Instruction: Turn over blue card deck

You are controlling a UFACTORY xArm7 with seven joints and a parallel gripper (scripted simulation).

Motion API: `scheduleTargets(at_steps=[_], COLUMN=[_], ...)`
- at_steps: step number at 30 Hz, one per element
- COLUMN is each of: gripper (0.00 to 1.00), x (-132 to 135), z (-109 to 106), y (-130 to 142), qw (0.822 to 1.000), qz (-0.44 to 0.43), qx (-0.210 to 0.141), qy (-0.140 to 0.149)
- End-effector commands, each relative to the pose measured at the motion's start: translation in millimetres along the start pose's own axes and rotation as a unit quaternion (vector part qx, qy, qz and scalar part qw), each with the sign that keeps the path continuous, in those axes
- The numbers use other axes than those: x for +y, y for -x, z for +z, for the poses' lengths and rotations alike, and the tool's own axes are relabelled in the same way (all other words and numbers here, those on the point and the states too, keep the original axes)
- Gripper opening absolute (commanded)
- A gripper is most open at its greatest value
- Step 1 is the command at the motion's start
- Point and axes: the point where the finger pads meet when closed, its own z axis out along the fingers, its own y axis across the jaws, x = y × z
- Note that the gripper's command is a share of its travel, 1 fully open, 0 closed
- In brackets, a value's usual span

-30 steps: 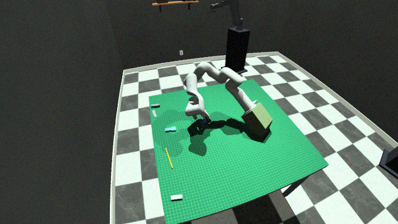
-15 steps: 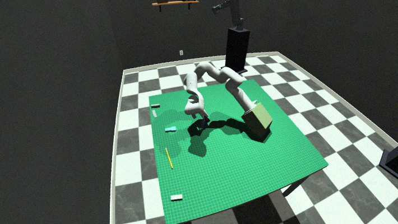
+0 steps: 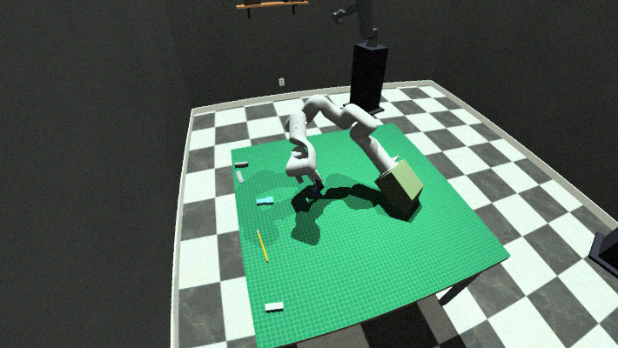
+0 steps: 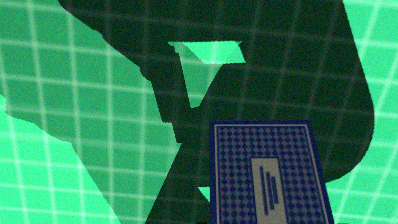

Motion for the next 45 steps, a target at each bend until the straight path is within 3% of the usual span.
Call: scheduleTargets(at_steps=[1,45], gripper=[0.67,0.67], x=[-0.8,-0.9], z=[-5.2,-26.1], y=[-3.8,-38.7], qw=[1.000,0.998], qz=[-0.001,-0.001], qx=[0.013,0.067], qy=[-0.001,-0.001])
